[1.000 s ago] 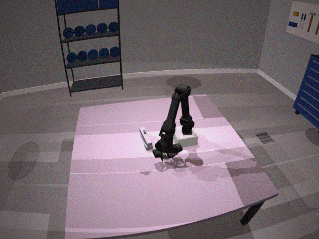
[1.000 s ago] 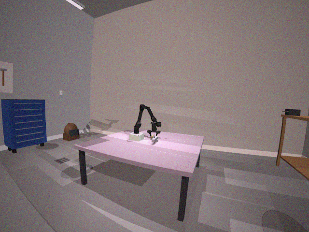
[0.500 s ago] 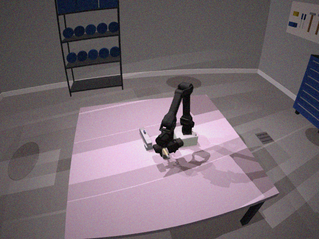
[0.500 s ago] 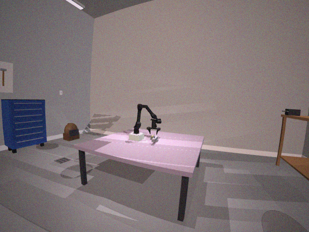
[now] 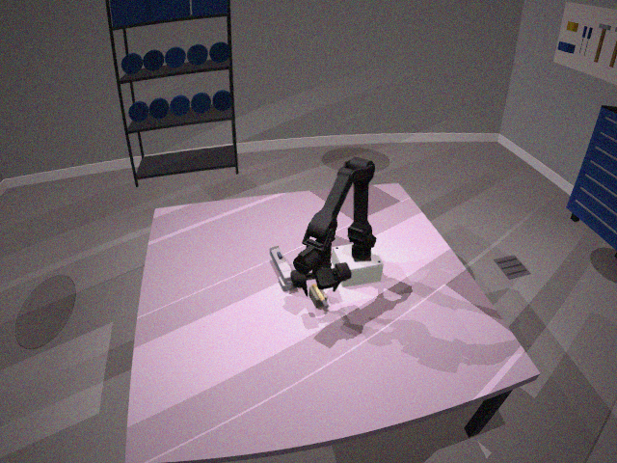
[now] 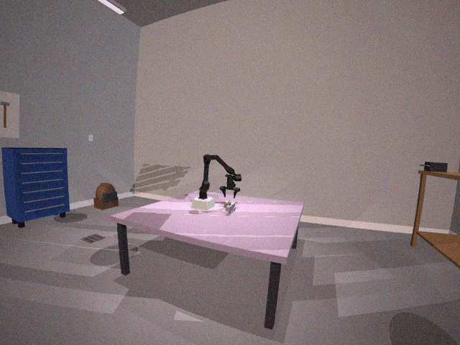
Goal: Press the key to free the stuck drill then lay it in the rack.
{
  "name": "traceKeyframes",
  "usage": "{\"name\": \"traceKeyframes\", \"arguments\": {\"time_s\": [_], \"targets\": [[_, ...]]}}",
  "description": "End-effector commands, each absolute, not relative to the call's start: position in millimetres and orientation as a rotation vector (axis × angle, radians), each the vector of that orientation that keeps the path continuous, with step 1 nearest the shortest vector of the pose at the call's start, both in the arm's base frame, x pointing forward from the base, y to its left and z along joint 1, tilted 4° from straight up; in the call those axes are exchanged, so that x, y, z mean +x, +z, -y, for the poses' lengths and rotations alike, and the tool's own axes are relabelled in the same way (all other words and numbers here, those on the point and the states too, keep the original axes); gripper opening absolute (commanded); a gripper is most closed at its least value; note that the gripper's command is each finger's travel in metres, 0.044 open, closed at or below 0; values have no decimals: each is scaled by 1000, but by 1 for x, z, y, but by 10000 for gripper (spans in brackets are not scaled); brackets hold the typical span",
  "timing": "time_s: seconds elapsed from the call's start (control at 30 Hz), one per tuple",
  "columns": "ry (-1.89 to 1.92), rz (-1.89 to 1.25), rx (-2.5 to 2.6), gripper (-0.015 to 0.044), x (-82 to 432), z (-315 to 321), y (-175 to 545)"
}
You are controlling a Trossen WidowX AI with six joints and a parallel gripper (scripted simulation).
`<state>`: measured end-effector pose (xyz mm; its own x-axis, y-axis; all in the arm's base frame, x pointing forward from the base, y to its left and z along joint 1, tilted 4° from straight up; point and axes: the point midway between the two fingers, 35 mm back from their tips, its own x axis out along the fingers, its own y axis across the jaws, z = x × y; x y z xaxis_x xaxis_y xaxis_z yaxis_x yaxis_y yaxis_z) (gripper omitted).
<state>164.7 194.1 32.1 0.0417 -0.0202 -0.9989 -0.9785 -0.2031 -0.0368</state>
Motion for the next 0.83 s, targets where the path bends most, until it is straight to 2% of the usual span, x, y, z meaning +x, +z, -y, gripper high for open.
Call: {"name": "traceKeyframes", "arguments": {"time_s": [0.0, 0.37, 0.8], "targets": [[1201, -1157, -1245, 440, 185, -189, 32], [709, -1265, -687, 440, 278, -153, 39], [491, -1216, -449, 440, 328, -97, 56]]}}
